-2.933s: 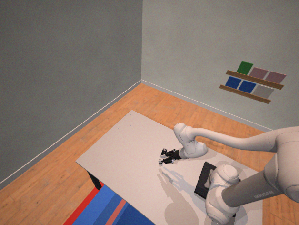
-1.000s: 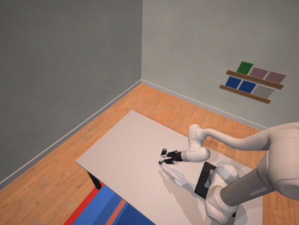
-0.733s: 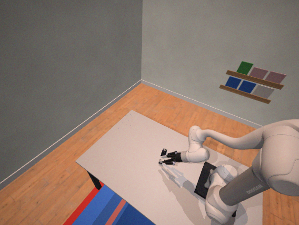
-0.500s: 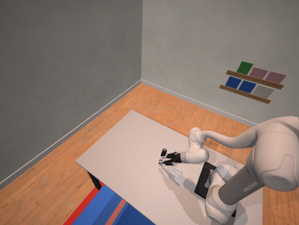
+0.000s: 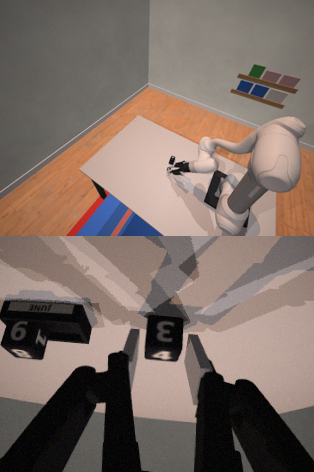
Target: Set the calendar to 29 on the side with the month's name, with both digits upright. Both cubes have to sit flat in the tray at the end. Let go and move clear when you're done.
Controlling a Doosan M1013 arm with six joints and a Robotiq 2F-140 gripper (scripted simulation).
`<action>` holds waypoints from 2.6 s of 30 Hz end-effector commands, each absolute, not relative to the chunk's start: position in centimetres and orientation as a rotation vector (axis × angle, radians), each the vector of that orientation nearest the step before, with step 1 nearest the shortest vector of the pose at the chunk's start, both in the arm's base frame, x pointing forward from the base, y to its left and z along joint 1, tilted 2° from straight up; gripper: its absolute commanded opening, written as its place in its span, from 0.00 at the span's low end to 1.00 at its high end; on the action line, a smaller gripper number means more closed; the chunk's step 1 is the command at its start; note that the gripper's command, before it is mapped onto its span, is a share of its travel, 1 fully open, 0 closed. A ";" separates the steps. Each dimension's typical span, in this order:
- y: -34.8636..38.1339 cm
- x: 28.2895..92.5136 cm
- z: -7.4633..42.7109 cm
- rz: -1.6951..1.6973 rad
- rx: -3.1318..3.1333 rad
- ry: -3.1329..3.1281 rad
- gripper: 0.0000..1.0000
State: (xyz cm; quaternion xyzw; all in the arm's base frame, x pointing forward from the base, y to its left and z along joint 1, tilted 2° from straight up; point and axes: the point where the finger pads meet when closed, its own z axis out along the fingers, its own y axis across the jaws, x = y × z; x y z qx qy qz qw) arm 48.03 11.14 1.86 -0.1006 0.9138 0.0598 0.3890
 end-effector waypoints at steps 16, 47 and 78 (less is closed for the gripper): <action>11.2 48.0 1.0 0.152 -0.256 2.323 0.35; 11.2 48.0 1.0 0.152 -0.256 2.323 0.35; 11.2 48.0 1.0 0.152 -0.256 2.323 0.24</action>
